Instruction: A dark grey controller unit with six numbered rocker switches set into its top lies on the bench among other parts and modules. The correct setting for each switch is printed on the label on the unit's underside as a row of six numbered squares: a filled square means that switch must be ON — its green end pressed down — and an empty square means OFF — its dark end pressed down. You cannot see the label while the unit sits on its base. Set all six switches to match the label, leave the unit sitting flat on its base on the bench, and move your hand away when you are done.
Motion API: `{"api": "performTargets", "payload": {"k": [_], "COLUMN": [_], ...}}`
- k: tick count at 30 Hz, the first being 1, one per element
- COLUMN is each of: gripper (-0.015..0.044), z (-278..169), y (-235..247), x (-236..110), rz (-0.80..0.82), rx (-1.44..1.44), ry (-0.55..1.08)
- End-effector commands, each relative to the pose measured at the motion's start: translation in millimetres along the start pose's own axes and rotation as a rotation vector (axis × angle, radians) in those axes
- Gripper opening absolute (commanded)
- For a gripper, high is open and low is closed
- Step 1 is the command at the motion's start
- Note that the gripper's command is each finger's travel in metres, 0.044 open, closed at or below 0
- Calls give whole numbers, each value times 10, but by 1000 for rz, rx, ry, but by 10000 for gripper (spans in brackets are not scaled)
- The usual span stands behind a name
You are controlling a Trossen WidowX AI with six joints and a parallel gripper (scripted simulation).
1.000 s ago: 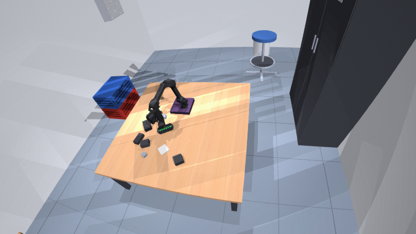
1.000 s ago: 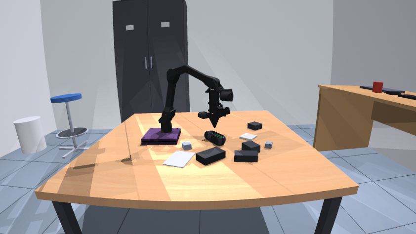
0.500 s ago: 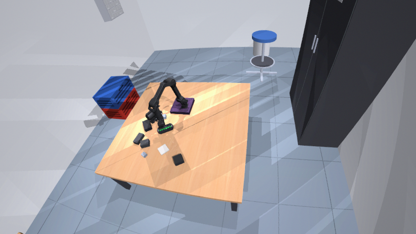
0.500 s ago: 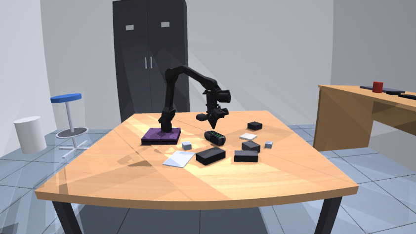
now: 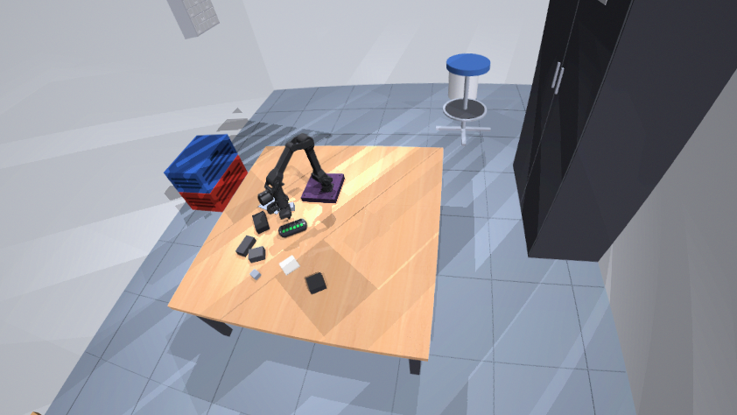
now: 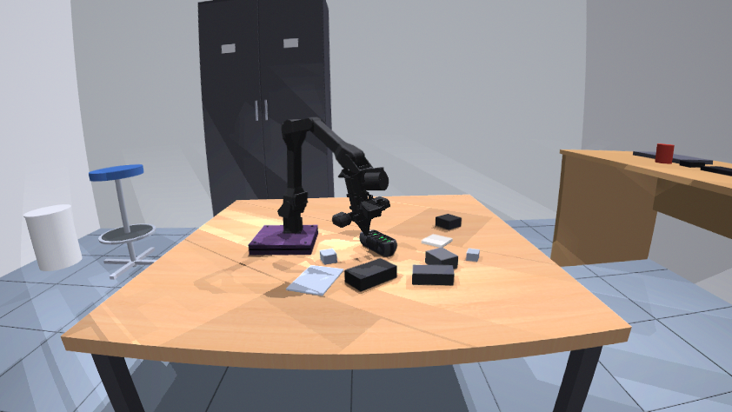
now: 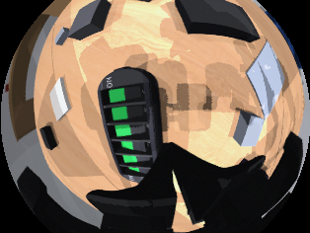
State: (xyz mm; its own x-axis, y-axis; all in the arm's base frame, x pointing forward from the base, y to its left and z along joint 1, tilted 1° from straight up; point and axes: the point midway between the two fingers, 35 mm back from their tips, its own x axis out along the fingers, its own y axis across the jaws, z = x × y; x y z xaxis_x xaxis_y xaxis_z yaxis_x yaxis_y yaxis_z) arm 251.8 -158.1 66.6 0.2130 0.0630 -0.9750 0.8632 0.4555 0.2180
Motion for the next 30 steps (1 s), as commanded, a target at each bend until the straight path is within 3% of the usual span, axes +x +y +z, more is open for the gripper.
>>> {"api": "performTargets", "payload": {"k": [1, 30], "gripper": [0, 0], "z": [-13, -10], "y": [-23, -121], "x": [47, 480], "rz": [9, 7], "rx": [-4, -1], "ry": [2, 11]}}
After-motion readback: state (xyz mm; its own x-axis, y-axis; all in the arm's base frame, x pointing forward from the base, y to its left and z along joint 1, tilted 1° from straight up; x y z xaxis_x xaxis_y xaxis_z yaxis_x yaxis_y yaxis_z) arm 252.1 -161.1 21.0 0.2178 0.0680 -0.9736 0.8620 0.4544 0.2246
